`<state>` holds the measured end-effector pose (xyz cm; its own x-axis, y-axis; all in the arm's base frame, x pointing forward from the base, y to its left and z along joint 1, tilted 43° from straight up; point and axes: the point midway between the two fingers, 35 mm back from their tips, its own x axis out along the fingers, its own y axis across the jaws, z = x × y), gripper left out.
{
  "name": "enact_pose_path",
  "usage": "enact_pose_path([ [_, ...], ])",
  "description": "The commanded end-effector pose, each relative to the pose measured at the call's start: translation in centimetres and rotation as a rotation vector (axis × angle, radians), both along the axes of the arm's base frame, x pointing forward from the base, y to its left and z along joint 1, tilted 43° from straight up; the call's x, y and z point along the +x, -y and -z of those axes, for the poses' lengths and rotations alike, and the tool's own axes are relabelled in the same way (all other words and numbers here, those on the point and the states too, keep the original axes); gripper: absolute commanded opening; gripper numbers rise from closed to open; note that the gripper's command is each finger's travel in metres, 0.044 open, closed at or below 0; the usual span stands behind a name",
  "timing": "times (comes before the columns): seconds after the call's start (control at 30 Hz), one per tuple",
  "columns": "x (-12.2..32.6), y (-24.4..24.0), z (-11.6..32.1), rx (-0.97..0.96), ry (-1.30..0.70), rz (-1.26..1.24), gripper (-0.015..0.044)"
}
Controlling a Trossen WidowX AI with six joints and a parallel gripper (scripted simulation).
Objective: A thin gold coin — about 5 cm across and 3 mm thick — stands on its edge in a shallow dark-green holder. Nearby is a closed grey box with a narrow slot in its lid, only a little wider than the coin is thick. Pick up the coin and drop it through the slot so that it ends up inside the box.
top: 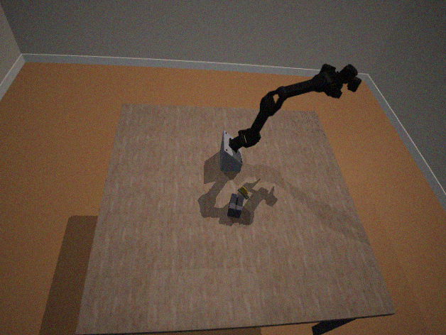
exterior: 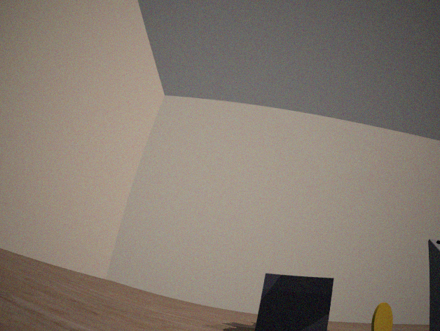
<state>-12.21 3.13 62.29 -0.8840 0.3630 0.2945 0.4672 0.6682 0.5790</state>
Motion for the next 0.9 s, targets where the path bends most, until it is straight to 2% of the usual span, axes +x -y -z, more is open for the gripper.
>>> enact_pose_path([
  [0.0,-0.1,-0.3,0.1,0.004,0.007,0.01,0.0374],
  [0.27,0.1,-11.8,5.6,0.149,0.34,0.382,0.0164],
  [0.57,7.5,-22.8,14.4,0.219,0.814,0.665,0.0161],
  [0.87,17.7,-26.8,23.6,0.197,1.222,0.735,0.0161],
])
